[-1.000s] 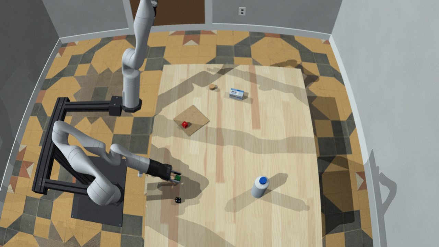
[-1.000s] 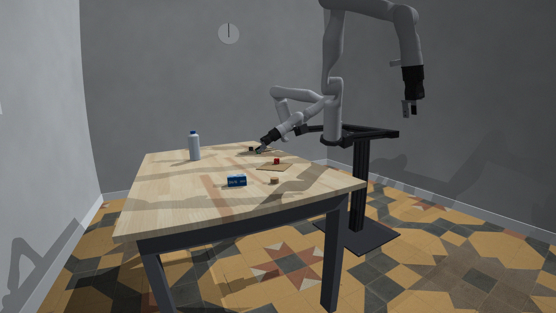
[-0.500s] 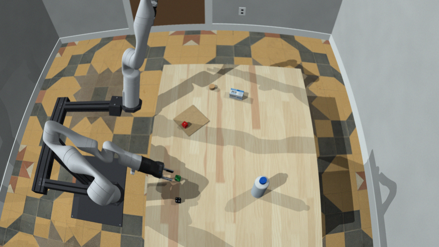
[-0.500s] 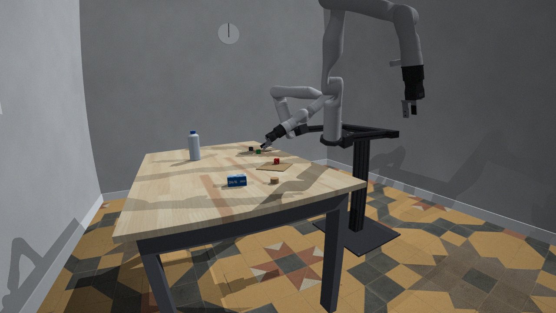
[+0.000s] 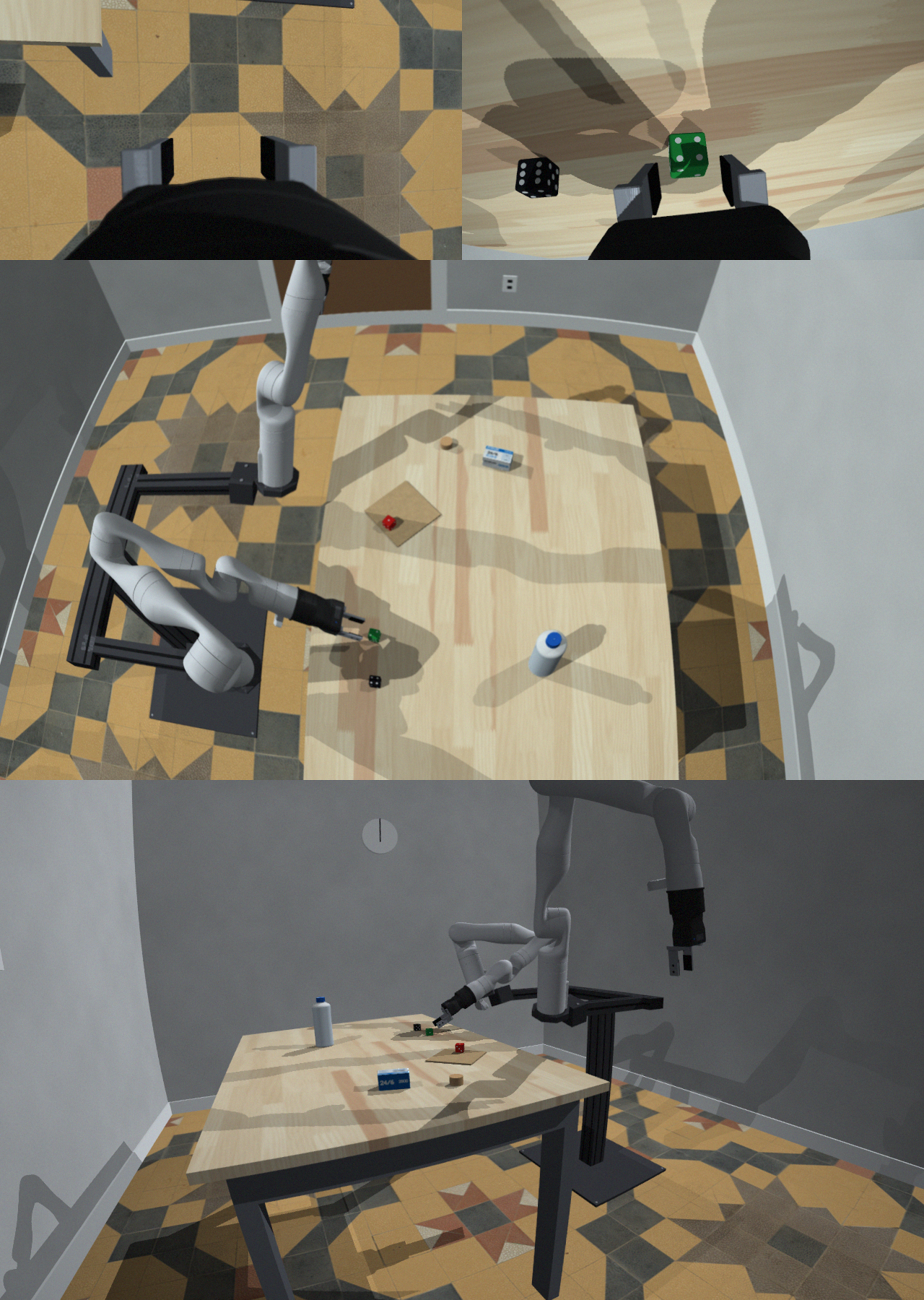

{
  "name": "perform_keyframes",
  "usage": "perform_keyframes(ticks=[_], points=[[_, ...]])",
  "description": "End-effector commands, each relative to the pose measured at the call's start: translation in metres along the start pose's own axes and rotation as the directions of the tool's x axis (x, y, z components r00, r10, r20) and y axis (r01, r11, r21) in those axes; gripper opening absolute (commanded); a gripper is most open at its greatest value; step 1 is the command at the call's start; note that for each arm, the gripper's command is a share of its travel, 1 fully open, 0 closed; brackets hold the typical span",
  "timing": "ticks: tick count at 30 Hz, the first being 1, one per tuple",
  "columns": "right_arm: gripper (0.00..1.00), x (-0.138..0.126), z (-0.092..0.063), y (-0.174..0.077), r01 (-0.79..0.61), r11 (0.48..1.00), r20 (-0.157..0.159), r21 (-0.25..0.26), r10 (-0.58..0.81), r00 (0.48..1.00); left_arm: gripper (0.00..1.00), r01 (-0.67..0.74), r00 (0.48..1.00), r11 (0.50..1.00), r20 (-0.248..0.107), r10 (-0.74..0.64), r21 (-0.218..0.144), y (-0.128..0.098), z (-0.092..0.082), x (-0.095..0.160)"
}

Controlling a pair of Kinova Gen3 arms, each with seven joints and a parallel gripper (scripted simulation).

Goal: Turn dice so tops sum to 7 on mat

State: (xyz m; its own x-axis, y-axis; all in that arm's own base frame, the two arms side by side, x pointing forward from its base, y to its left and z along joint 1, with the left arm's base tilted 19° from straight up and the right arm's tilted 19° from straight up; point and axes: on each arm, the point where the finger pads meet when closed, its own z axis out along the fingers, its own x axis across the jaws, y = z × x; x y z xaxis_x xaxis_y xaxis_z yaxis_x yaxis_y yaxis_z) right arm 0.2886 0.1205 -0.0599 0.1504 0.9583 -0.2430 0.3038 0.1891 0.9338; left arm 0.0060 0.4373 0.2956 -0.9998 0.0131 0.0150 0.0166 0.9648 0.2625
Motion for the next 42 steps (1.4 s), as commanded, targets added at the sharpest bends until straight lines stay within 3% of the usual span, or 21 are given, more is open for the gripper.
perform_keyframes(ticks=[1, 18, 25, 31, 33, 42], points=[[0.79, 0.0, 0.0, 0.001, -0.001, 1.0, 0.0, 0.005, 0.001, 1.0, 1.0, 0.0, 1.0, 1.0, 0.0, 0.0, -0.002, 0.0, -0.001, 0.0], [0.79, 0.0, 0.0, 0.013, -0.001, 0.993, 0.0, 0.122, 0.001, 1.0, 1.0, 0.0, 1.0, 1.0, 0.0, 0.0, -0.002, 0.0, -0.001, 0.0], [0.79, 0.0, 0.0, 0.025, 0.0, 0.969, 0.0, 0.247, 0.0, 1.0, 1.0, 0.0, 1.0, 1.0, 0.0, 0.0, -0.002, 0.0, -0.001, 0.0], [0.79, -0.001, 0.0, 0.04, -0.001, 0.918, 0.0, 0.396, 0.001, 1.0, 1.0, 0.0, 1.0, 1.0, 0.0, 0.0, -0.002, 0.0, -0.001, 0.0], [0.79, -0.001, 0.0, 0.04, -0.001, 0.918, 0.0, 0.396, 0.001, 1.0, 1.0, 0.0, 1.0, 1.0, 0.0, 0.0, -0.002, 0.0, -0.001, 0.0], [0.79, -0.002, 0.0, 0.059, -0.001, 0.81, 0.002, 0.586, -0.001, 1.0, 1.0, 0.0, 1.0, 1.0, 0.0, 0.0, -0.002, 0.0, -0.001, 0.0]])
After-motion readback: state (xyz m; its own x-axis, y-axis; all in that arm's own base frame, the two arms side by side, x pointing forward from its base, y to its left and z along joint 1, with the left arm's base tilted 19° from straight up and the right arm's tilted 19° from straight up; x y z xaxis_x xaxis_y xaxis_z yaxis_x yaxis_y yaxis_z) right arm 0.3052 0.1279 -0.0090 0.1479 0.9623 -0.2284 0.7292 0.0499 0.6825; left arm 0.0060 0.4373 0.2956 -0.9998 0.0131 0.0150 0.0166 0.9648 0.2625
